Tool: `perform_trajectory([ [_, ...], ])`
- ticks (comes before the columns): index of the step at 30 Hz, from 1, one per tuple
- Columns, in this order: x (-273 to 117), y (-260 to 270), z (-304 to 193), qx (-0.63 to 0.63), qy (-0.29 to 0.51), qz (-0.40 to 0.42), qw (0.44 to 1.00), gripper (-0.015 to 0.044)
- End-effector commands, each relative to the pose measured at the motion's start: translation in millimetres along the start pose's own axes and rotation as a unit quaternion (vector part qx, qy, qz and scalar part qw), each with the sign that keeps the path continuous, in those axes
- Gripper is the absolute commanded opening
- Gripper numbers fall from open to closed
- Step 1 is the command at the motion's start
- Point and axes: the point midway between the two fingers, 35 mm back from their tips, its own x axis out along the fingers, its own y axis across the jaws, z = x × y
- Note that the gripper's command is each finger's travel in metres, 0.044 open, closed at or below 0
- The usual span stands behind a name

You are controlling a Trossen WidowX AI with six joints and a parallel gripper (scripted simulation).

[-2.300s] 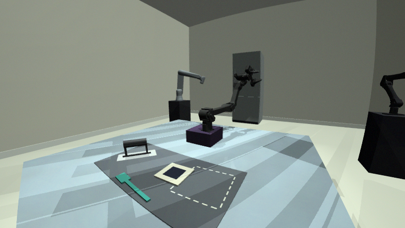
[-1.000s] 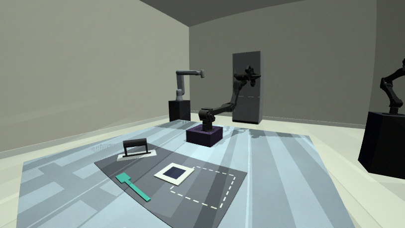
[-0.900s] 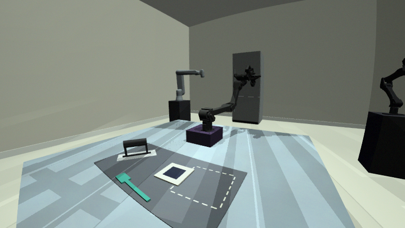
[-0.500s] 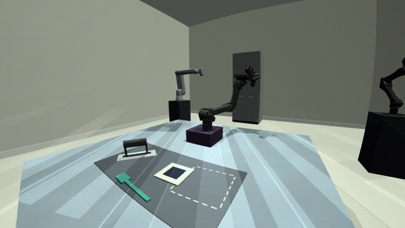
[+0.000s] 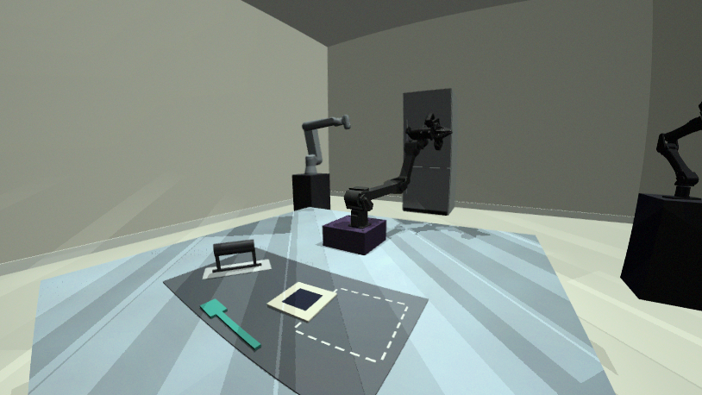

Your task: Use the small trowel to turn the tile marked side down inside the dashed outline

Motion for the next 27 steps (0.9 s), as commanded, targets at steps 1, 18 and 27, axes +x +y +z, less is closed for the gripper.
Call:
perform_trajectory([
  [1,0.0,-0.1,0.0,0.000,0.000,0.000,1.000,0.0000],
  [18,0.0,0.0,0.0,0.000,0.000,0.000,1.000,0.0126],
  [27,11.2,-82.4,18.0,0.052,-0.036,-0.038,0.997,0.0270],
])
